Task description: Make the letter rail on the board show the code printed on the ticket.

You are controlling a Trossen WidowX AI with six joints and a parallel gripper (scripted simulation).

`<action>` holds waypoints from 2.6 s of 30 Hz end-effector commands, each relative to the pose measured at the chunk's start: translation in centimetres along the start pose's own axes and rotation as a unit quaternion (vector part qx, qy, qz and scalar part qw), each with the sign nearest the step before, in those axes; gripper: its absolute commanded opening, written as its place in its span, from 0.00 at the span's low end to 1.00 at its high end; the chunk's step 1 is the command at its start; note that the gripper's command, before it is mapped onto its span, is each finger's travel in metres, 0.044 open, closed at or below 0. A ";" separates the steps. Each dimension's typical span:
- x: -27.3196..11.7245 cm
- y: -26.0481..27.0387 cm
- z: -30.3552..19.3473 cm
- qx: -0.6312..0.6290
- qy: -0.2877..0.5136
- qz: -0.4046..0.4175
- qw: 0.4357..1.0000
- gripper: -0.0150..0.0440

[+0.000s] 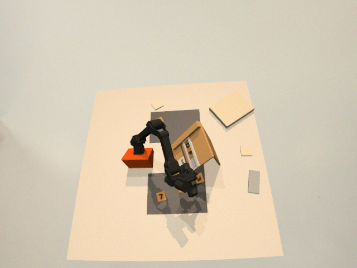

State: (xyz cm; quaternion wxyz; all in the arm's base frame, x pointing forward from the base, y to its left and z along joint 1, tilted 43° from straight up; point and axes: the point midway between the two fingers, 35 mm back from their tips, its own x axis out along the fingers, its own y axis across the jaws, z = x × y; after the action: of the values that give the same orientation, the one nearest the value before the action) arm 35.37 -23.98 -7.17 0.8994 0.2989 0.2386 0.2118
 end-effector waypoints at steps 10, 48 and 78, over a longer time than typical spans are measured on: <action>0.0 0.6 0.1 0.000 -0.001 0.001 1.000 0.25; 0.0 2.5 0.1 0.001 -0.001 0.001 1.000 0.25; 0.0 4.0 0.1 0.001 -0.001 0.001 1.000 0.25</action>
State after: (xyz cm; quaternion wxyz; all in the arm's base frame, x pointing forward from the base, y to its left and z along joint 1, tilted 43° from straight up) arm 34.47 -21.17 -4.76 0.8989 0.3007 0.2371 0.2131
